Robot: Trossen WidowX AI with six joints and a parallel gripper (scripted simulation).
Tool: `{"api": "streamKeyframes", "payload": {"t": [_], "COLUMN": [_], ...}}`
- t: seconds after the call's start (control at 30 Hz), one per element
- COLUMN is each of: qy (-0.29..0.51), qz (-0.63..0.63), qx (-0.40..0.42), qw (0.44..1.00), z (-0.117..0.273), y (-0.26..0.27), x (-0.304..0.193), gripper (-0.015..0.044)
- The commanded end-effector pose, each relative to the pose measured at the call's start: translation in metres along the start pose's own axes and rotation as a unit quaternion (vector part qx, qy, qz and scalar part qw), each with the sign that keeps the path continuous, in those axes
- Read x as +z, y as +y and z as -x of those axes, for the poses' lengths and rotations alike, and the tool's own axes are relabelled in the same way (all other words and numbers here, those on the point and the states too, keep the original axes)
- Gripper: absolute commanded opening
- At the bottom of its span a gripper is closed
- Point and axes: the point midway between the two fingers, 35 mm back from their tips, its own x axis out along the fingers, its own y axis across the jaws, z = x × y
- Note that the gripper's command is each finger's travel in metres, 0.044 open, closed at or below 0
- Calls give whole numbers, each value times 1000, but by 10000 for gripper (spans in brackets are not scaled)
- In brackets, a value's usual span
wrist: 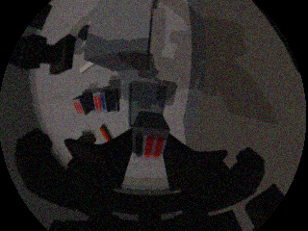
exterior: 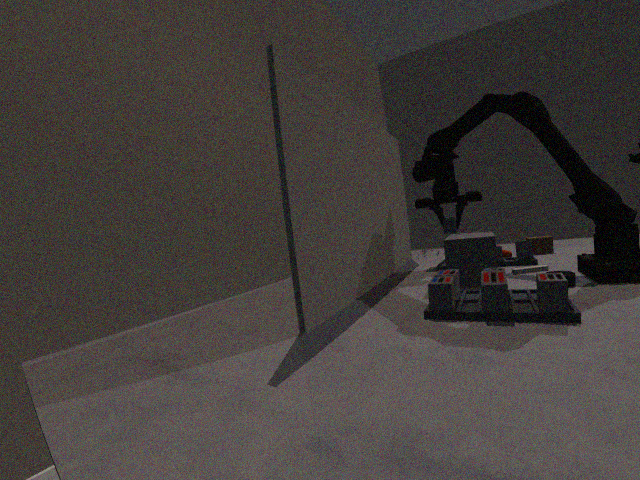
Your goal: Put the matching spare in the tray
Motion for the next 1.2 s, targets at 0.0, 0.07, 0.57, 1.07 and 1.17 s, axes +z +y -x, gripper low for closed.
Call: {"api": "streamKeyframes", "payload": {"t": [0.0, 0.07, 0.57, 1.07, 1.17], "qy": [-3, -3, -3, -3, -3], "qz": [3, 3, 3, 3, 3], "qx": [1, 1, 1, 1, 1], "qw": [1000, 1000, 1000, 1000, 1000], "z": [-4, -6, -17, -28, -30], "y": [0, 0, 0, 1, 1], "x": [1, 1, 1, 1, 1], "gripper": [0, 0, 0, 0, 0]}}
